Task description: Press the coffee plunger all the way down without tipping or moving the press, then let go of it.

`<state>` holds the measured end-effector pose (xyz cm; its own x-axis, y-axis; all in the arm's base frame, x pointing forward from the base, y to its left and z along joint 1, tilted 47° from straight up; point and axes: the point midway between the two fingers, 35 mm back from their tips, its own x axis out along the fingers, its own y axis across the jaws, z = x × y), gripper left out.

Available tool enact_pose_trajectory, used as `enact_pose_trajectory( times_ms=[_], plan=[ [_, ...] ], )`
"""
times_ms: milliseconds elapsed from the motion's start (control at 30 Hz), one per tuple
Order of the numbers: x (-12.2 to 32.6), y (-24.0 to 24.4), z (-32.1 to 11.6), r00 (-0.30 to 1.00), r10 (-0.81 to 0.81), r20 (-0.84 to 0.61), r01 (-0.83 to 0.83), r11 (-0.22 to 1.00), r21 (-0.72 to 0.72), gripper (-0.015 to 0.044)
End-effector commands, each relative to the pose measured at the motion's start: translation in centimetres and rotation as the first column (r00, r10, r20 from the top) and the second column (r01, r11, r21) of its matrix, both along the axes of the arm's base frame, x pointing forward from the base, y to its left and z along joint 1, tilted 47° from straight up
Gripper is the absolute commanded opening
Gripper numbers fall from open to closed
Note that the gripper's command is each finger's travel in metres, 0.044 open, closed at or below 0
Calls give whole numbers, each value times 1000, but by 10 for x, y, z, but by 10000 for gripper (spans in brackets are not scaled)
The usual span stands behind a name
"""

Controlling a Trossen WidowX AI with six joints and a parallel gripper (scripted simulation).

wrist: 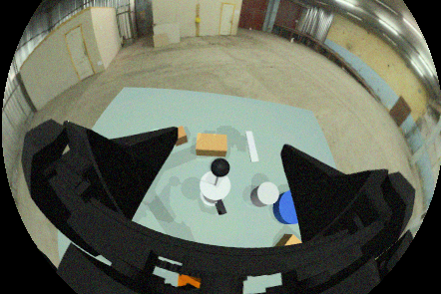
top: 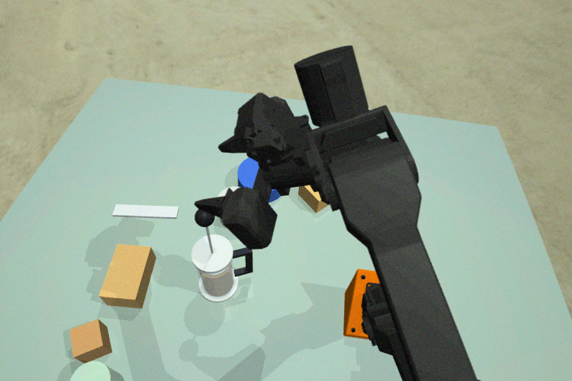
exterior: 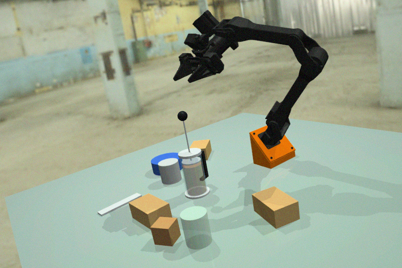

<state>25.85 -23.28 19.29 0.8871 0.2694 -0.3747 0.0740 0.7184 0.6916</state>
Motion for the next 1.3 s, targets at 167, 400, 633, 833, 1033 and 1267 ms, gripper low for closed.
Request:
enact_pose_trajectory(
  times_ms=[167, 400, 633, 833, 1033, 1267],
  plan=[
    [-9, 43, -39, 1000, 18, -12, -17, 999, 39, 440],
    [-8, 59, -56, 1000, 12, -15, -12, 999, 40, 440],
    [-2, 60, -59, 1000, 13, -17, -13, 999, 39, 440],
    [6, 63, -63, 1000, 14, -19, -14, 999, 37, 440],
    [14, 66, -66, 1000, 14, -18, -13, 999, 37, 440],
    [24, 70, -69, 1000, 13, -14, -12, 999, 39, 440]
  ],
)
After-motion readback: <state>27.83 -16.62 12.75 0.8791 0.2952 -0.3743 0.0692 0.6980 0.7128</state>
